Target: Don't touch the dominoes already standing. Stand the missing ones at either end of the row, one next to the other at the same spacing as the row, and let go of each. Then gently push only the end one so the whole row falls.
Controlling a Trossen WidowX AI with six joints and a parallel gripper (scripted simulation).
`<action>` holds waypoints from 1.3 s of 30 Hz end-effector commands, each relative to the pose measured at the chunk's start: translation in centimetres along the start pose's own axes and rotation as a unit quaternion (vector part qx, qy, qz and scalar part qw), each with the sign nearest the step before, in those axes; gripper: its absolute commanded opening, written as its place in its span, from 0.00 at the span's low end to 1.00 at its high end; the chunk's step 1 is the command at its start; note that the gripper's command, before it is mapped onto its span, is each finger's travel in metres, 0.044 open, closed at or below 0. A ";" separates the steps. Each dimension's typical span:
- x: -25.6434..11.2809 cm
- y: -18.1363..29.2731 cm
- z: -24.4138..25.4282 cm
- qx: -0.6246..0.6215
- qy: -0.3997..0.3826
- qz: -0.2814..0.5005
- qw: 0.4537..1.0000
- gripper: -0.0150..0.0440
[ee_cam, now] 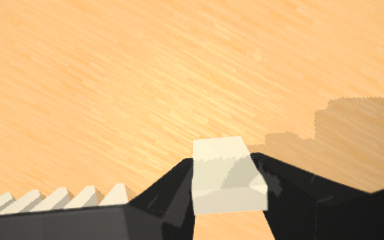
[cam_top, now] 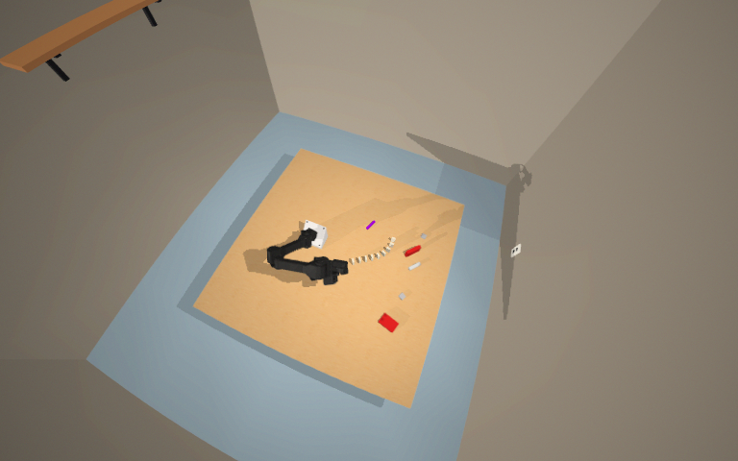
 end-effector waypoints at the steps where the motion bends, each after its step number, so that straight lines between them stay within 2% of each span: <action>1: 0.3 2.4 4.6 -0.295 0.004 0.023 0.955 0.44; 4: 0.4 4.7 7.5 -0.485 0.007 0.035 0.874 0.44; 12: 0.6 8.6 11.1 -0.718 0.012 0.052 0.694 0.44; 27: 0.7 8.7 11.2 -0.724 0.012 0.052 0.688 0.44; 39: 5.9 8.7 11.4 -0.724 0.007 0.051 0.688 0.44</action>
Point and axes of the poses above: the point midway between the two fingers, 35 mm back from their tips, its own x axis out along the fingers, its own z axis across the jaws, y = z × x, the point moved 5 cm from there along -x, back along the fingers, and after that the axes turned 7 degrees about -x, right-handed, at the moved point
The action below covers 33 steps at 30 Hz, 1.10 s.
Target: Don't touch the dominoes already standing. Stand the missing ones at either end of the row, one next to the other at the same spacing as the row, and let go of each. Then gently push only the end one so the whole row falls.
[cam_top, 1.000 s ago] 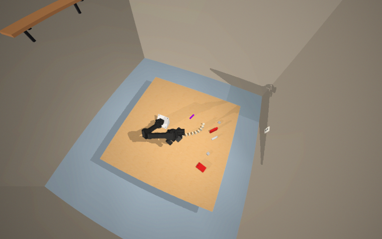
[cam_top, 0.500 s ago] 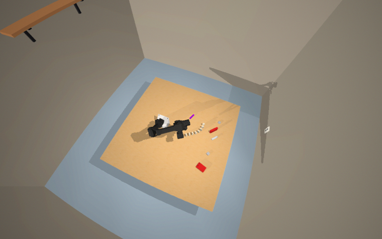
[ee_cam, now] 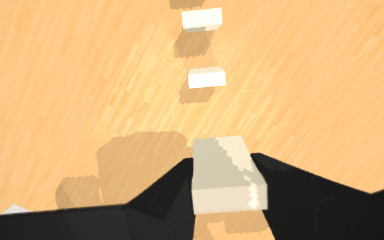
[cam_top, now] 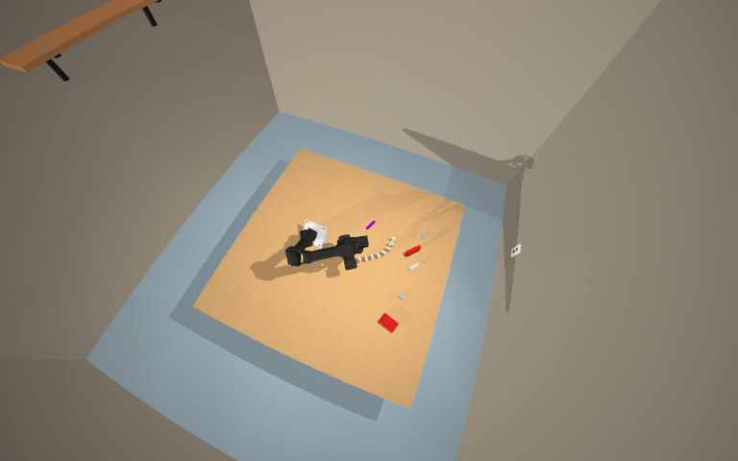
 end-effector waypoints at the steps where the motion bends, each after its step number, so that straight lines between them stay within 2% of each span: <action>1: 1.8 0.0 -0.1 -0.002 0.002 -0.001 1.000 0.44; 17: 8.8 0.8 0.1 -0.001 0.007 0.004 1.000 0.44; 29: 9.1 0.9 0.1 0.000 0.007 0.005 1.000 0.44; 33: 9.1 0.9 0.1 0.000 0.007 0.005 1.000 0.61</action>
Point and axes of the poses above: the point midway between the two fingers, 35 mm back from their tips, its own x axis out along the fingers, its own z axis across the jaws, y = z × x, the point moved 5 cm from there along -x, back along the fingers, and after that the axes turned 7 degrees about -x, right-handed, at the moved point
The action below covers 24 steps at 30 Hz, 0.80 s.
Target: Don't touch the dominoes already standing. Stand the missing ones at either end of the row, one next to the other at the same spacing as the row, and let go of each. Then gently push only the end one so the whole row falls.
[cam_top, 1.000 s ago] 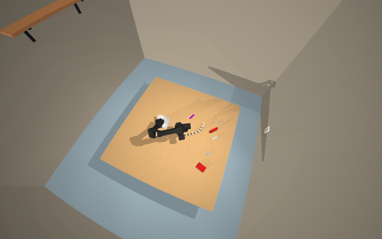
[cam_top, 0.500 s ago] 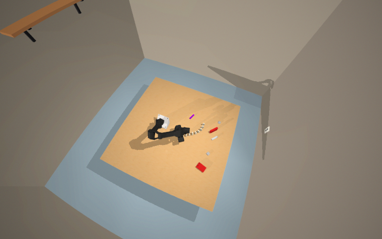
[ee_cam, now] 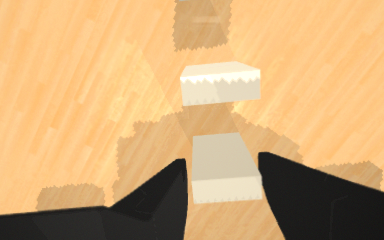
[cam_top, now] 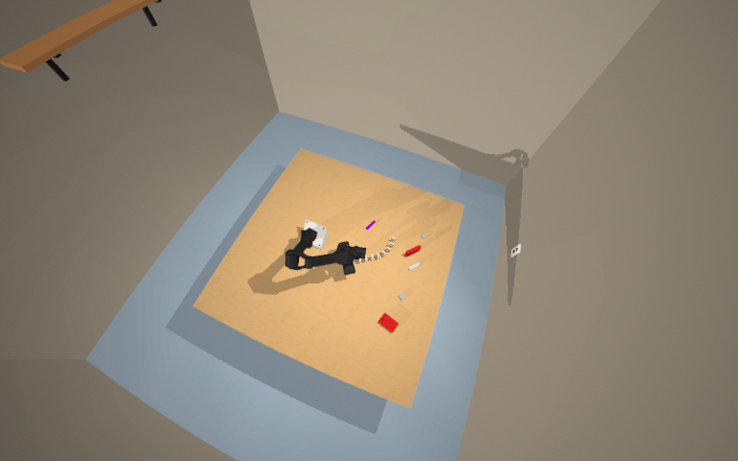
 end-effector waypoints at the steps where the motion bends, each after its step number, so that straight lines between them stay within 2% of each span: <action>1: 0.0 0.0 0.0 -0.001 0.002 0.000 1.000 0.66; 9: 0.0 0.0 0.0 -0.001 0.002 0.000 1.000 1.00; 13: -0.9 -0.2 -0.1 -0.001 0.001 -0.002 1.000 1.00; 21: -12.1 -0.3 0.0 -0.001 -0.003 -0.002 1.000 1.00; 24: -13.1 -0.1 0.1 -0.001 -0.002 -0.001 1.000 1.00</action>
Point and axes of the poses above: the point midway between the two fingers, 35 mm back from their tips, its own x axis out along the fingers, its own z axis across the jaws, y = z × x, the point moved 5 cm from there along -x, back along the fingers, and after that the axes turned 7 degrees about -x, right-handed, at the moved point
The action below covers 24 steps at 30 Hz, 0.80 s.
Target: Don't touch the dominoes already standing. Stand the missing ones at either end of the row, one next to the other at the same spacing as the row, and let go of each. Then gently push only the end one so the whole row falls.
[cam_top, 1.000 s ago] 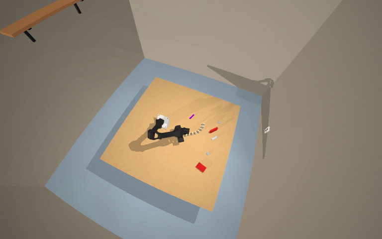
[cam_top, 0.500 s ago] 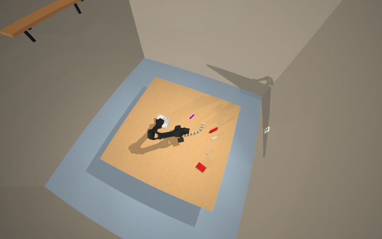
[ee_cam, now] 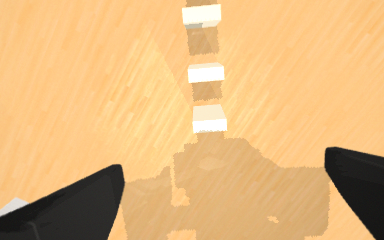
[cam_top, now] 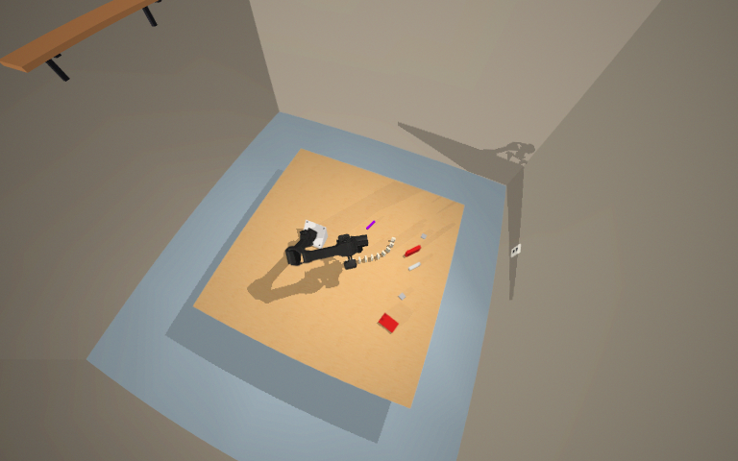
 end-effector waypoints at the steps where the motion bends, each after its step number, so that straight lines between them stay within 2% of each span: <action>1: -3.4 0.5 0.3 0.002 0.000 0.001 1.000 1.00; 5: -3.4 0.5 0.3 0.002 0.000 0.001 1.000 1.00; 7: -3.1 0.6 0.3 0.039 0.000 0.001 0.999 0.91; 11: -1.3 1.7 0.2 0.251 0.001 0.001 0.968 0.73; 15: 0.5 2.8 0.3 0.460 0.002 0.000 0.888 0.56; 20: 2.6 4.2 0.7 0.681 0.004 0.000 0.732 0.33; 22: 2.9 4.4 0.8 0.708 0.004 -0.001 0.707 0.25; 24: 2.9 4.4 0.8 0.708 0.004 -0.001 0.707 0.25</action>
Point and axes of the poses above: the point midway between the two fingers, 35 mm back from their tips, its own x axis out along the fingers, its own z axis across the jaws, y = z × x, the point moved 5 cm from there along -x, back along the fingers, and after that the axes turned 7 degrees about -x, right-handed, at the moved point
